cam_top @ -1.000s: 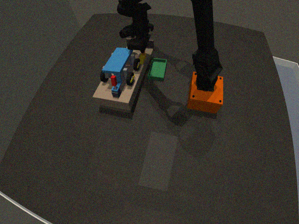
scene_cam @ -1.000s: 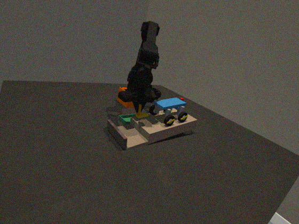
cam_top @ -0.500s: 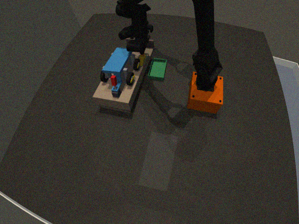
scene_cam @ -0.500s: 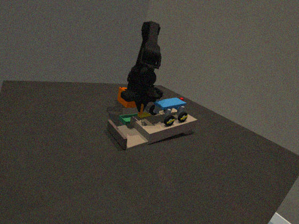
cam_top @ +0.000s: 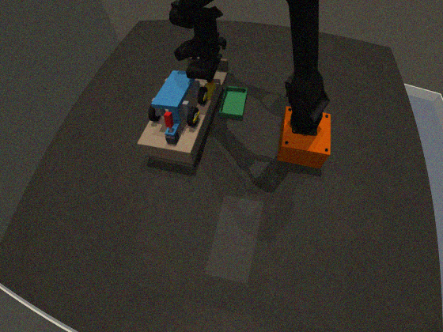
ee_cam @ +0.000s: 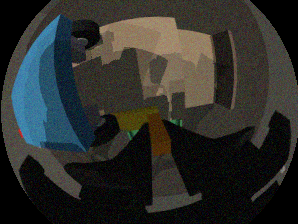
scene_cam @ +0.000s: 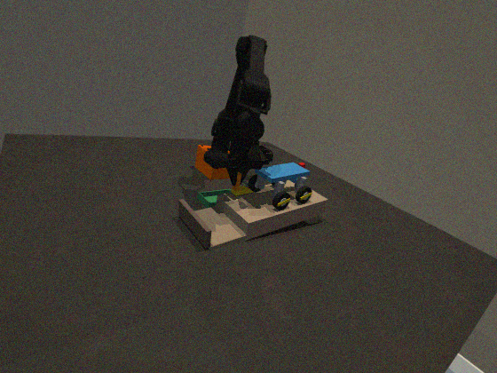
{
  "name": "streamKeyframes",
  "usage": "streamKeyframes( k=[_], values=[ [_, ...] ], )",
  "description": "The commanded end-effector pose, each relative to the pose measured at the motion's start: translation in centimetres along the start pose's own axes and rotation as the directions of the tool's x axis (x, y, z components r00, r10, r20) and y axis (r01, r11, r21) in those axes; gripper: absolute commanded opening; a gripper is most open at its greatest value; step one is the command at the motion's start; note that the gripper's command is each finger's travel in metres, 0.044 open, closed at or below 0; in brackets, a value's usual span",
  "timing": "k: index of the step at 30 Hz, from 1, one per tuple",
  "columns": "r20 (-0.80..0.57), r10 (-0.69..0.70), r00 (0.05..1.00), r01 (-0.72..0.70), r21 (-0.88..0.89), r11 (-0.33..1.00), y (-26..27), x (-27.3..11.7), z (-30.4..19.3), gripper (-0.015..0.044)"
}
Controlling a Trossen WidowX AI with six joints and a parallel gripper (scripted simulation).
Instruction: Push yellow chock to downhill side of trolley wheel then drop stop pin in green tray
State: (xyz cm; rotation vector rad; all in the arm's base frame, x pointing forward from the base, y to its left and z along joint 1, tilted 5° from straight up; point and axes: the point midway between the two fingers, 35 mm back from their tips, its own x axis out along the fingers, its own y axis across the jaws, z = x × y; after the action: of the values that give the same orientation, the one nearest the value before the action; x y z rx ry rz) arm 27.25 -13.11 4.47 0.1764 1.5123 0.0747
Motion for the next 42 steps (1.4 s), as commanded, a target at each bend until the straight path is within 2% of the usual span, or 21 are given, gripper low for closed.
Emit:
streamKeyframes(
  k=[1, 7, 14, 18, 38, 42],
  values=[
    [0.0, 0.001, 1.0, -0.001, -0.001, 1.0, 0.0, 0.0, 0.0, 0.0],
    [0.0, 0.001, 1.0, -0.001, -0.001, 1.0, 0.0, 0.0, 0.0, 0.0],
    [0.0, 0.001, 1.0, -0.001, -0.001, 1.0, 0.0, 0.0, 0.0, 0.0184],
    [0.0, 0.001, 1.0, -0.001, -0.001, 1.0, 0.0, -0.1, 0.0, 0.019],
    [0.005, 0.006, 1.0, -0.006, -0.001, 1.0, -0.1, -6.0, 0.0, 0.019],
    [-0.002, 0.006, 1.0, -0.006, 0.003, 1.0, -0.1, -5.2, 0.0, 0.0295]
  ],
)
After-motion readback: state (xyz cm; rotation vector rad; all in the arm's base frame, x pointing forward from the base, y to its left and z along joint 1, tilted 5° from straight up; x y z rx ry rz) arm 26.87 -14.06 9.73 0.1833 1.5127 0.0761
